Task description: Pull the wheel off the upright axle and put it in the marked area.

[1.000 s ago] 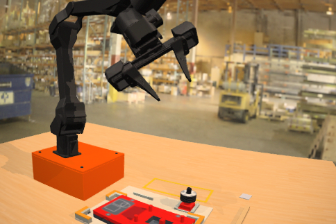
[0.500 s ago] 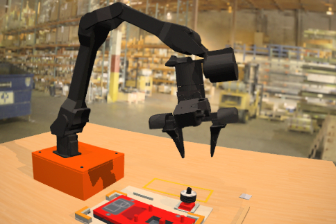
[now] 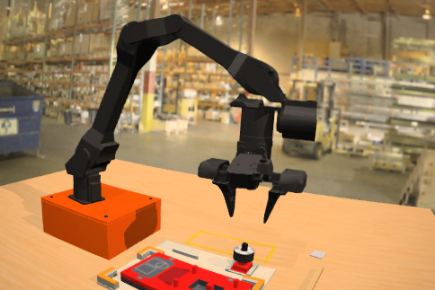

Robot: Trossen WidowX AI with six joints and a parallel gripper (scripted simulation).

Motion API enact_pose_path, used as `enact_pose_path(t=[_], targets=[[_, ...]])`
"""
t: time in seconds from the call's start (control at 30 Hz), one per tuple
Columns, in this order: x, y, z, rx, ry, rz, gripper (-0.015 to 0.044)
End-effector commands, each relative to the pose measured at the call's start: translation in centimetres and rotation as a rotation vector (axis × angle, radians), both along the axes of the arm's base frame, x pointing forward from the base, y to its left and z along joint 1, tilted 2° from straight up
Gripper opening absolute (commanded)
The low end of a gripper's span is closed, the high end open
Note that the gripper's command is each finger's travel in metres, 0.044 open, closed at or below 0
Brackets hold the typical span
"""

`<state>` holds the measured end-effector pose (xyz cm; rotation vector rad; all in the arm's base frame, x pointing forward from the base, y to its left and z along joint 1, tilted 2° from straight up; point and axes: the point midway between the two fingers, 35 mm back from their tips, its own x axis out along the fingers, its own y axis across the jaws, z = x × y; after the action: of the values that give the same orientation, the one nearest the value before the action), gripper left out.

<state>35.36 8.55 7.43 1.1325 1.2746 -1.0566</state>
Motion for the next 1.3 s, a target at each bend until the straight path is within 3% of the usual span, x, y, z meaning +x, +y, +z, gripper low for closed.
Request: enact_pose_path(t=[0.0,0.33,1.1,1.27], targets=[[0.0,0.0,-0.7,0.003,-0.001,-0.004,0.03],[0.2,0.2,-7.3,0.003,0.0,-0.004,0.03],[-0.2,0.1,-7.4,-0.004,0.019,0.001,0.0167],[-0.1,0.1,-7.3,-0.004,0.018,0.001,0.0035]])
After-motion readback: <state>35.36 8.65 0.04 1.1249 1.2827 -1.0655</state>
